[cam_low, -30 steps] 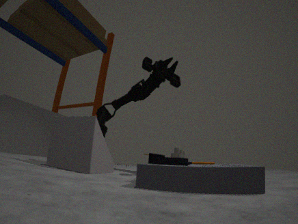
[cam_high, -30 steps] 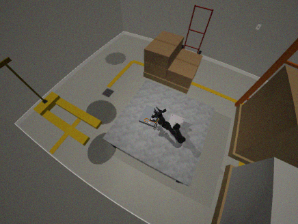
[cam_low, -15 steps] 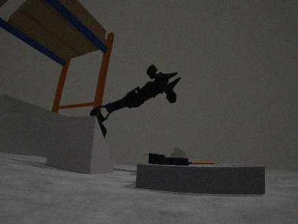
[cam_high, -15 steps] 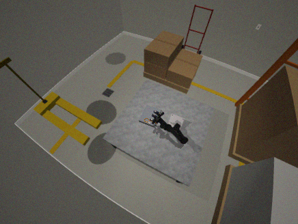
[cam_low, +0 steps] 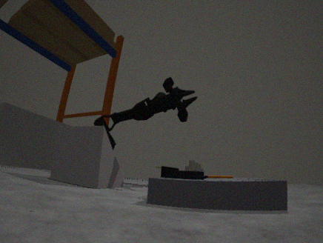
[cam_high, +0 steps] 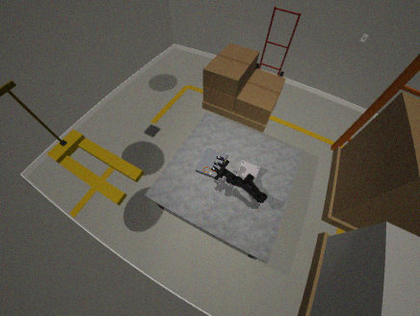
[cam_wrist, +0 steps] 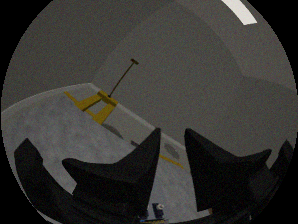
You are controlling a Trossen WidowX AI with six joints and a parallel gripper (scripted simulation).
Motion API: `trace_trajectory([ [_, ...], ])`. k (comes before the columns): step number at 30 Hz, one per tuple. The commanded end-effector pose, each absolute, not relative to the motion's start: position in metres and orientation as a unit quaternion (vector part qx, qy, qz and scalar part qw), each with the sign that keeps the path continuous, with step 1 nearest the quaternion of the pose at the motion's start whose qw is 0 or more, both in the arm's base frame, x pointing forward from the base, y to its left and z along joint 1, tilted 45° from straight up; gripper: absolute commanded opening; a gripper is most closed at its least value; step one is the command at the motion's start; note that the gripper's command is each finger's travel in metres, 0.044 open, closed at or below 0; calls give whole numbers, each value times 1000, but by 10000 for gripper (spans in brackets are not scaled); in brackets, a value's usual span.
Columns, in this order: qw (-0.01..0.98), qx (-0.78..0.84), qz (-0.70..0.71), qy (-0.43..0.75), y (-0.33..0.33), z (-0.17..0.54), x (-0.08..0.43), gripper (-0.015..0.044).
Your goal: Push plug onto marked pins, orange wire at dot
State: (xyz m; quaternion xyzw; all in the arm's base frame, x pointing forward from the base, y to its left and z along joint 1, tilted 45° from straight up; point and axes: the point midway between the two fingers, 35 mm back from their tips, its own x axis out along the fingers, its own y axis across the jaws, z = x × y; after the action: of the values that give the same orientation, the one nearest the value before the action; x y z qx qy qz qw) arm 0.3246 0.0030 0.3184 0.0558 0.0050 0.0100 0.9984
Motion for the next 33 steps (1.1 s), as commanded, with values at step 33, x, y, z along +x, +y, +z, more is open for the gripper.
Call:
trace_trajectory([
  [33, 838, 461, 4, 291, 49, 246, 377, 115],
])
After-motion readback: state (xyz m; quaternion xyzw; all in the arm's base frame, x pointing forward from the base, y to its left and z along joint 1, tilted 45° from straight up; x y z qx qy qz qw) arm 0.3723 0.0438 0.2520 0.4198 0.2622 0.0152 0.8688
